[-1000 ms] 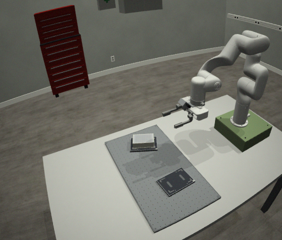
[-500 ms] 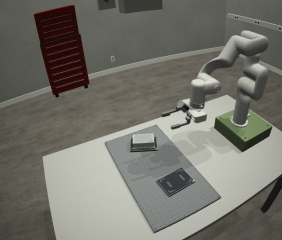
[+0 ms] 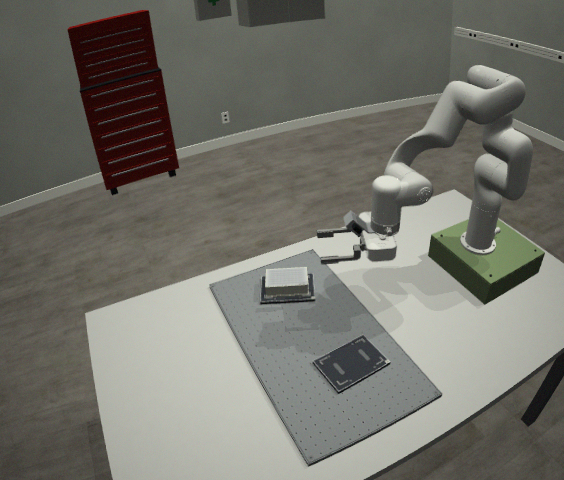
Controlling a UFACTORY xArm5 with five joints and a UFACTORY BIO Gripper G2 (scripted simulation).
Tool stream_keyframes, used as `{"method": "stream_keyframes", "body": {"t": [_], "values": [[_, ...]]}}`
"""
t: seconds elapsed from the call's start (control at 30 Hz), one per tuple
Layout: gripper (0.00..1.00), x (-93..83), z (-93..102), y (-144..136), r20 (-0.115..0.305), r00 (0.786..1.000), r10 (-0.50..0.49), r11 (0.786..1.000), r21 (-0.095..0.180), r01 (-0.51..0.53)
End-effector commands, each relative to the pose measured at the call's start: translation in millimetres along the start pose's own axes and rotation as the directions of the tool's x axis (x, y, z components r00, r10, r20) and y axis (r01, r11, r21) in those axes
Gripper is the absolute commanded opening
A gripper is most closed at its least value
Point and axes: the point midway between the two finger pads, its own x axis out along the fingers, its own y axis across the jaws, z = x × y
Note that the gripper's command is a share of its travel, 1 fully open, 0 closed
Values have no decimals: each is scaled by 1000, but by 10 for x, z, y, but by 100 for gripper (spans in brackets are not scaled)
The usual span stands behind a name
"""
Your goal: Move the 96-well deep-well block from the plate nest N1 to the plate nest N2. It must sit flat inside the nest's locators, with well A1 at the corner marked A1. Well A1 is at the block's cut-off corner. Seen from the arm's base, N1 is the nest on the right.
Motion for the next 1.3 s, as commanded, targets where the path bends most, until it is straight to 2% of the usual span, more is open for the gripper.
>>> {"method": "stream_keyframes", "body": {"t": [0.0,0.13,0.63,0.7,1.2,1.27], "values": [[37,196,-183,-153,1,1000,-20,1000,15,20],[37,248,-248,-208,1,1000,-20,1000,15,20],[37,636,-738,-624,1,1000,-20,1000,15,20],[37,636,-738,-624,1,1000,-20,1000,15,20],[37,1024,-1228,-1040,1,1000,-20,1000,14,20],[37,1024,-1228,-1040,1,1000,-20,1000,14,20]]}}
